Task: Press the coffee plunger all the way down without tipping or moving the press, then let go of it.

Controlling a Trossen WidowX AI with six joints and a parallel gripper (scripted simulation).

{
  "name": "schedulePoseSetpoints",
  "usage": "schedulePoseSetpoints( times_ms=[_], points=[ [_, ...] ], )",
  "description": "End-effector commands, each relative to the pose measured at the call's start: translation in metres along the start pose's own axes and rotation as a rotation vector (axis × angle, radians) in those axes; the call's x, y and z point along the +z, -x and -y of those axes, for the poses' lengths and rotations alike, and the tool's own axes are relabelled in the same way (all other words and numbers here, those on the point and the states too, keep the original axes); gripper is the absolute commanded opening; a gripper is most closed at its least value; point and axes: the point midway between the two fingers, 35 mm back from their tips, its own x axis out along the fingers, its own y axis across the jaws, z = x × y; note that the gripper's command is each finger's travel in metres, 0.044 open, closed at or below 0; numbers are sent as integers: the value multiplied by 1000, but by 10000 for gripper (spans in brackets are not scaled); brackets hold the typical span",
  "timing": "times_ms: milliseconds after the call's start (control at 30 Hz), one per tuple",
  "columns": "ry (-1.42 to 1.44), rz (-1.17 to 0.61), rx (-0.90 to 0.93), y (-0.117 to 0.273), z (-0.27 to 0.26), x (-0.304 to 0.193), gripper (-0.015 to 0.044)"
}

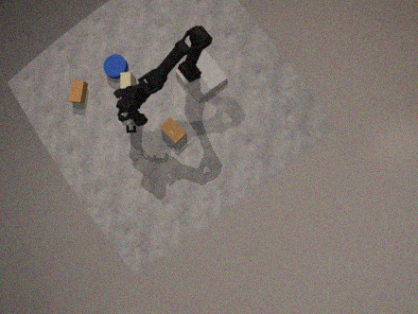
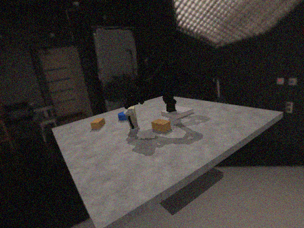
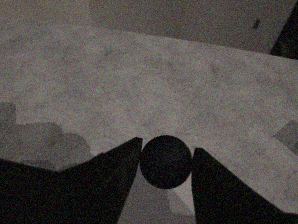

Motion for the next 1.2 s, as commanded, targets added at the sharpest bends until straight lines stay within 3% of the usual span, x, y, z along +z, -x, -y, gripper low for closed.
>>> schedulePoseSetpoints(
  times_ms=[0, 1167],
  points=[
    [-6, -25, -1, -4, 0, -6, 112],
    [-6, -24, -1, -7, 0, -4, 112]
  ],
)
